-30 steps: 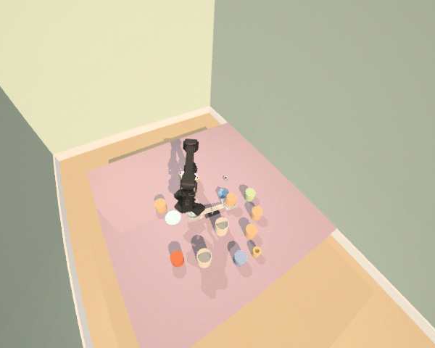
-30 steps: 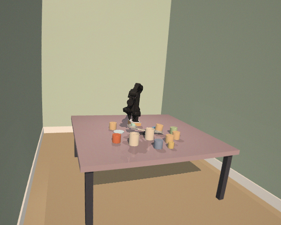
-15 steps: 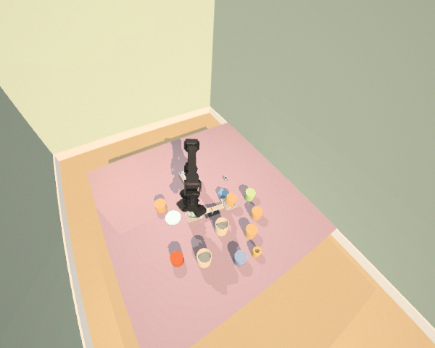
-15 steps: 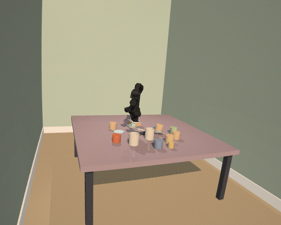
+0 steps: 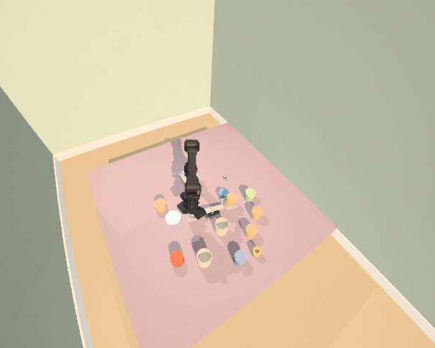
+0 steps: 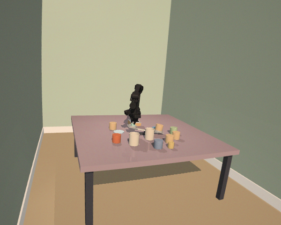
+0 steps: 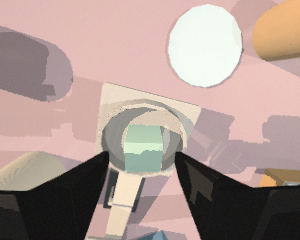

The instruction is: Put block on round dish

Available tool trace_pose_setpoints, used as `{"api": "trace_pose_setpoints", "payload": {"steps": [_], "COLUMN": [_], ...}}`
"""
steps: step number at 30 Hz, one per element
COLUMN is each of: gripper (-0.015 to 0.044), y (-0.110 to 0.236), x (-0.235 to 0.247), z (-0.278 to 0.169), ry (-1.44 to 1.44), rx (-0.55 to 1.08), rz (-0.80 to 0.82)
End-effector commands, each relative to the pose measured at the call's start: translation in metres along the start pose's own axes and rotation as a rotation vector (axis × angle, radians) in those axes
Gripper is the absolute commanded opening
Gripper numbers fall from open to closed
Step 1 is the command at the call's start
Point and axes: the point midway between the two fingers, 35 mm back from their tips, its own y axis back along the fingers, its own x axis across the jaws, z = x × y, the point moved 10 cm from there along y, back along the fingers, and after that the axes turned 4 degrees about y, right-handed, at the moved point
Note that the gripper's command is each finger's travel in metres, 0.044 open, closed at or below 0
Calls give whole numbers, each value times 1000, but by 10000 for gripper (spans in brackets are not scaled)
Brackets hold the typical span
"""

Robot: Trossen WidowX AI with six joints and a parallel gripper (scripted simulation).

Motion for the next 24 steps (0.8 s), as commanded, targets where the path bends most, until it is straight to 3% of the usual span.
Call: {"api": "trace_pose_setpoints", "payload": {"steps": [1, 12, 16, 24], "gripper": [260, 260, 155, 82], "y": [-6, -22, -22, -22], "x": [0, -1, -1, -1], "z": [0, 0, 0, 0], "ry": [-4, -4, -4, -4], "rx": [-4, -4, -4, -4], "rz": [-4, -4, -4, -4]}}
